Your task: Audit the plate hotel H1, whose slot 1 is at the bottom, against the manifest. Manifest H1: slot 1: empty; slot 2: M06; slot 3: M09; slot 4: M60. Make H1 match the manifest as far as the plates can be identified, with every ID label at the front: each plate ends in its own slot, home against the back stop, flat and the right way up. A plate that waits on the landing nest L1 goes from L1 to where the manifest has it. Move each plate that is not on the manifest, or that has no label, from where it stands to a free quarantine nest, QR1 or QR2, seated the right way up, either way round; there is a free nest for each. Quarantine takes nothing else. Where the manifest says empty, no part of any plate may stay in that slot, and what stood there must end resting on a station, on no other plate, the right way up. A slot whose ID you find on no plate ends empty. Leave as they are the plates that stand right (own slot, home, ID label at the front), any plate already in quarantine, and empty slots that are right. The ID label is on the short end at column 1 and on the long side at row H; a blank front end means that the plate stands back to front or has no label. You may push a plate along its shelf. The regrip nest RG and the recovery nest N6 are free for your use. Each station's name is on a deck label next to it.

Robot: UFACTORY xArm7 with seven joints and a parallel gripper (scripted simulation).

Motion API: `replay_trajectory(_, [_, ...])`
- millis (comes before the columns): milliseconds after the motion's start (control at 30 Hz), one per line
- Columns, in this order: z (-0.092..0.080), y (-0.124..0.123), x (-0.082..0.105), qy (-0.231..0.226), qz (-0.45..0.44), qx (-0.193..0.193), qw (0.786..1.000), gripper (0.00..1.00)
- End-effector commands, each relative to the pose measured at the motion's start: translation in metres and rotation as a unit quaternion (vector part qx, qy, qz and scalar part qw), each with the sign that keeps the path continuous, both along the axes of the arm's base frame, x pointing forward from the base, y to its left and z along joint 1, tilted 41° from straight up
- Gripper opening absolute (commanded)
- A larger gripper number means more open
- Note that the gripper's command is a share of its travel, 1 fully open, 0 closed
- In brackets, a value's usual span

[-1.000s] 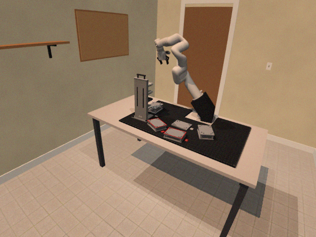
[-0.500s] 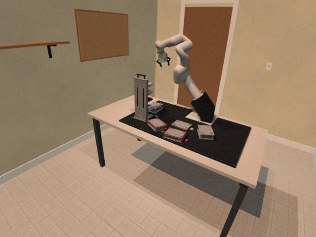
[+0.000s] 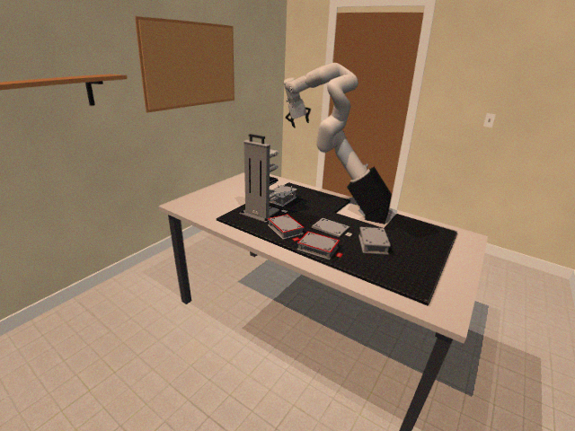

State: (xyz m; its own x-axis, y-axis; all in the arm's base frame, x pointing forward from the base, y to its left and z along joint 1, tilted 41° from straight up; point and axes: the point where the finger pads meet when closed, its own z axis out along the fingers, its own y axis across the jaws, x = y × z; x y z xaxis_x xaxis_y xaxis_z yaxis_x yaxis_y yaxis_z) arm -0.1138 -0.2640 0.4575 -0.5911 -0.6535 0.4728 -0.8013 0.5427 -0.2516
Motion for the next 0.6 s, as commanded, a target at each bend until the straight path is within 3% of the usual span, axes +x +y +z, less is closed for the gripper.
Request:
replay_trajectory(0, [-0.006, -0.001, 0.005, 0.022, 0.041, 0.001, 0.999, 1.00])
replay_trajectory(567, [-0.042, -0.012, 0.034, 0.138, 0.257, 0.008, 0.956, 1.00])
